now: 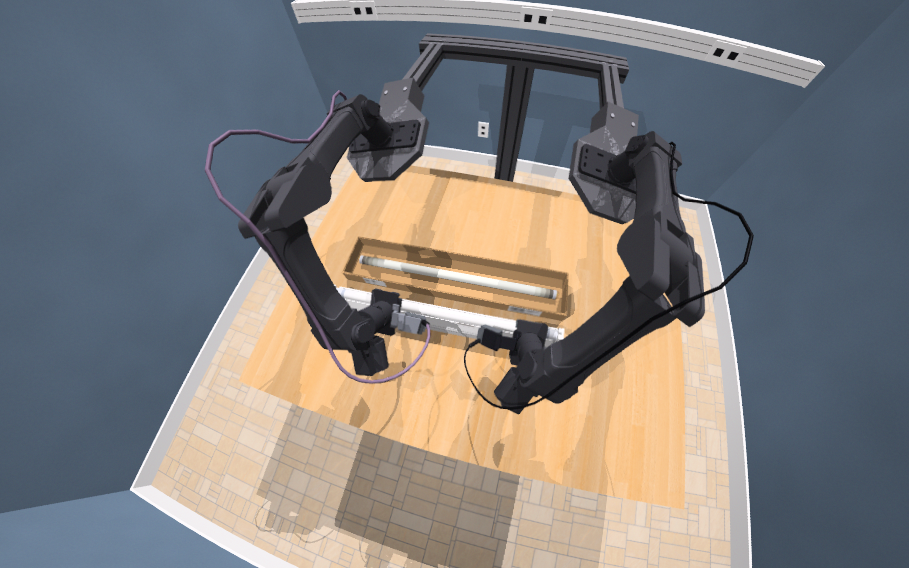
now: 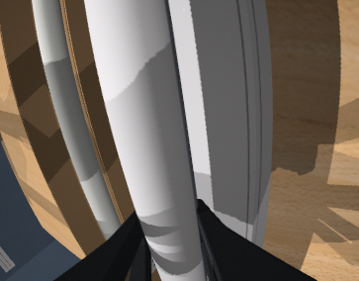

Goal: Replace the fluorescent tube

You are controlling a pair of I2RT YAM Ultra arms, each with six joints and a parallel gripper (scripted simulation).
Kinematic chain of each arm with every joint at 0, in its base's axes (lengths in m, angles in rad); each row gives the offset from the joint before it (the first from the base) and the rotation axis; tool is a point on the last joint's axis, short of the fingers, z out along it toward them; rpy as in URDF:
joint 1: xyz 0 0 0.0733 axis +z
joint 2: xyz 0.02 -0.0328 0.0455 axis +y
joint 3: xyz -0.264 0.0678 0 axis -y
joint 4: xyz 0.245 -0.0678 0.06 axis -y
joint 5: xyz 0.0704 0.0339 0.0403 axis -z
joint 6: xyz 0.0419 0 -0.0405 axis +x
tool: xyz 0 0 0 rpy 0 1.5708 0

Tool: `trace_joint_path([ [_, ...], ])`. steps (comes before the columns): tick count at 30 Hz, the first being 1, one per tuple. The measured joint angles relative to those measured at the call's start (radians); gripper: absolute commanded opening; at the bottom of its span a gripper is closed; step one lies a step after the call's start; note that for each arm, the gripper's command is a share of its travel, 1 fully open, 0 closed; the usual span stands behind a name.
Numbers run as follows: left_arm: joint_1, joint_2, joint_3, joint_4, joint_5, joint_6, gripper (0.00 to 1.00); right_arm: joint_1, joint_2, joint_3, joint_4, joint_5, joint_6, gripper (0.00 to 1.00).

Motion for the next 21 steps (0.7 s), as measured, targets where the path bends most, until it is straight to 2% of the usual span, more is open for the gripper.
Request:
trace_joint_path([
  [7, 0.000, 0.000, 0.002, 0.000, 0.000, 0.000, 0.49, 0.000, 0.000, 0.001, -0.001, 0.000, 0.000, 0.11],
  [8, 0.000, 0.000, 0.002, 0.000, 0.000, 0.000, 0.49, 0.000, 0.000, 0.001, -0.001, 0.000, 0.000, 0.49],
  [21, 0.000, 0.000, 0.002, 0.000, 0.000, 0.000, 0.49, 0.000, 0.000, 0.016, 0.022, -0.001, 0.000, 0.49],
])
